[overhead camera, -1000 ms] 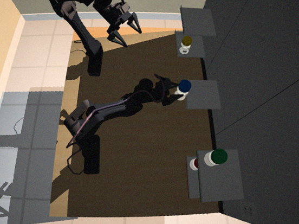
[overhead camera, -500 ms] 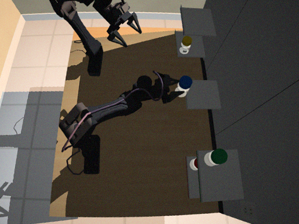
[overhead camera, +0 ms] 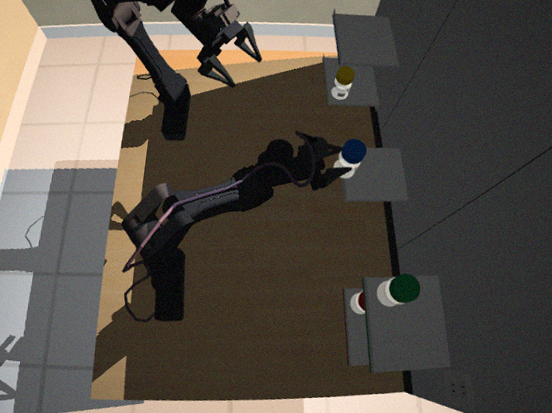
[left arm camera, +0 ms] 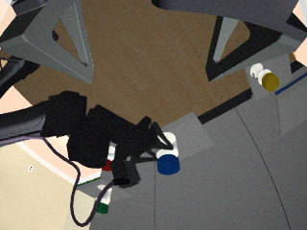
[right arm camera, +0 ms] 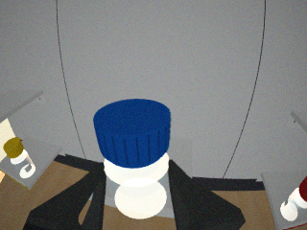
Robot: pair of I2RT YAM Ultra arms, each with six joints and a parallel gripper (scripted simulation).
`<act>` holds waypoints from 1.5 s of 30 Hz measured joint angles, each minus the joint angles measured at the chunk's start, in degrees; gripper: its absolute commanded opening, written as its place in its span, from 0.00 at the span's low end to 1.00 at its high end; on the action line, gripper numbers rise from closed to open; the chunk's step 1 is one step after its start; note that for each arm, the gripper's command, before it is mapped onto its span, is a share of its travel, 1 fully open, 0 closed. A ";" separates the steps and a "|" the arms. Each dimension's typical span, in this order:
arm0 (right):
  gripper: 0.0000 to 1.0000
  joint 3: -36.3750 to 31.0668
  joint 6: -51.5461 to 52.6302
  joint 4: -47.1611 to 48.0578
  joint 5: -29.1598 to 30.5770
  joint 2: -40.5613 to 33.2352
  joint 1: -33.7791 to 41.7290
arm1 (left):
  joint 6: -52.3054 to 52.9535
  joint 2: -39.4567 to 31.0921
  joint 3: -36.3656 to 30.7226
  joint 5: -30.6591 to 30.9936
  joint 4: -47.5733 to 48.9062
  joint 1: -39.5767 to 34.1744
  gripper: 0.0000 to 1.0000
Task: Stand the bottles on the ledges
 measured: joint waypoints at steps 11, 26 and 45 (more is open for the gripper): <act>0.49 7.08 0.02 1.20 -1.92 7.56 -2.10 | 0.00 0.00 0.00 0.00 0.00 0.00 1.00; 0.49 10.69 0.09 1.68 -2.58 11.04 -3.04 | 0.00 0.00 0.00 0.00 0.00 0.00 1.00; 0.49 10.56 0.09 7.37 -2.58 14.16 -3.04 | 0.00 0.00 0.00 0.00 0.00 0.00 1.00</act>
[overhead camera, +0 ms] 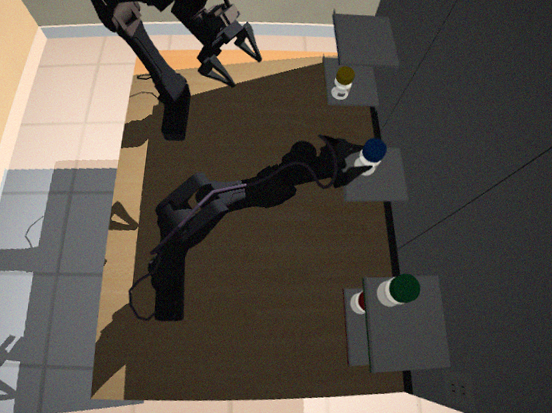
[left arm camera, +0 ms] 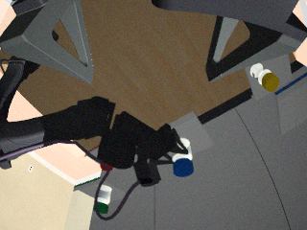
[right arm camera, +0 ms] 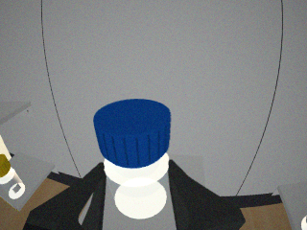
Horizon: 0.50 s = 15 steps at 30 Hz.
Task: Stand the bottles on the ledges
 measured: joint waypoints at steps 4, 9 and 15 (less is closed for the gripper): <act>0.49 -0.68 0.00 0.68 0.02 0.33 0.00 | 0.00 0.00 0.00 0.00 0.00 0.00 1.00; 0.49 -1.11 0.00 1.75 0.02 0.96 0.00 | 0.00 0.00 0.00 0.00 0.00 0.00 1.00; 0.49 -1.40 0.00 2.97 0.04 1.40 0.00 | 0.00 0.00 0.00 0.00 0.00 0.00 1.00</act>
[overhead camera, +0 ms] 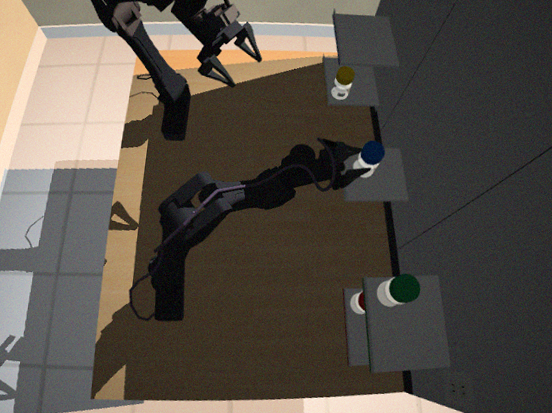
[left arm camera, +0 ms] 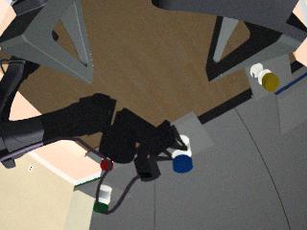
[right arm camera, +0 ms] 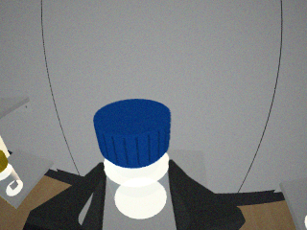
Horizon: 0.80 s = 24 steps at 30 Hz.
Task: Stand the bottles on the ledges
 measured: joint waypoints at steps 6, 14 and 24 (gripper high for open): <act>0.49 -0.04 0.00 0.39 0.00 0.09 0.00 | 0.00 0.00 0.00 0.00 0.00 0.00 1.00; 0.49 -0.04 0.00 0.59 0.00 0.09 0.00 | 0.00 0.00 0.00 0.00 0.00 0.00 1.00; 0.49 -1.14 -0.02 2.47 0.24 0.13 0.00 | 0.00 0.00 0.00 0.00 0.00 0.00 1.00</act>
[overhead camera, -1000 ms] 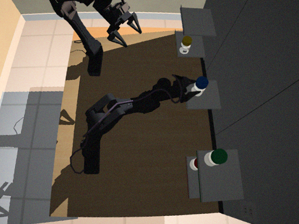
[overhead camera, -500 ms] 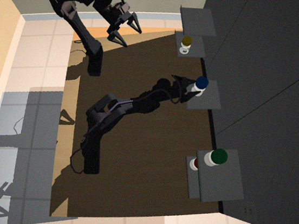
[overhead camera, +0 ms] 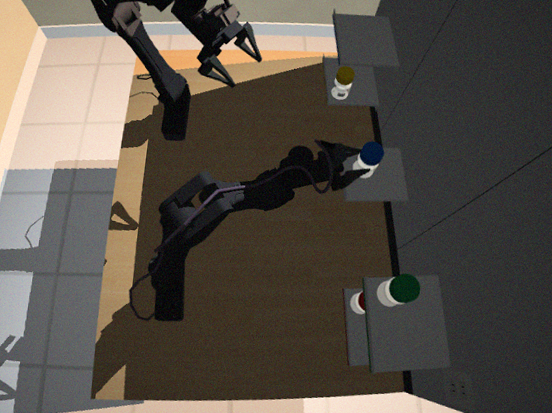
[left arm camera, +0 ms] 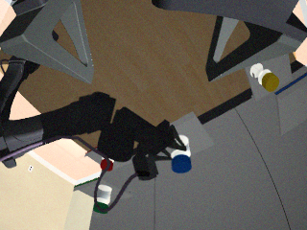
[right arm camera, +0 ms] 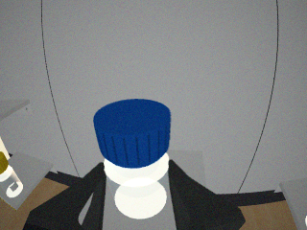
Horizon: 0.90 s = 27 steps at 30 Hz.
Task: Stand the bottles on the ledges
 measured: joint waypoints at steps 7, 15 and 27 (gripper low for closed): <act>0.49 -1.88 -0.17 1.92 0.22 1.70 -0.02 | 0.00 0.00 0.00 0.00 0.00 0.00 1.00; 0.49 -1.88 -0.17 1.90 0.22 1.70 0.00 | 0.00 0.00 0.00 0.00 0.00 0.00 1.00; 0.87 -2.75 -0.22 3.69 0.22 1.68 0.00 | 0.00 0.00 0.00 0.00 0.00 0.00 1.00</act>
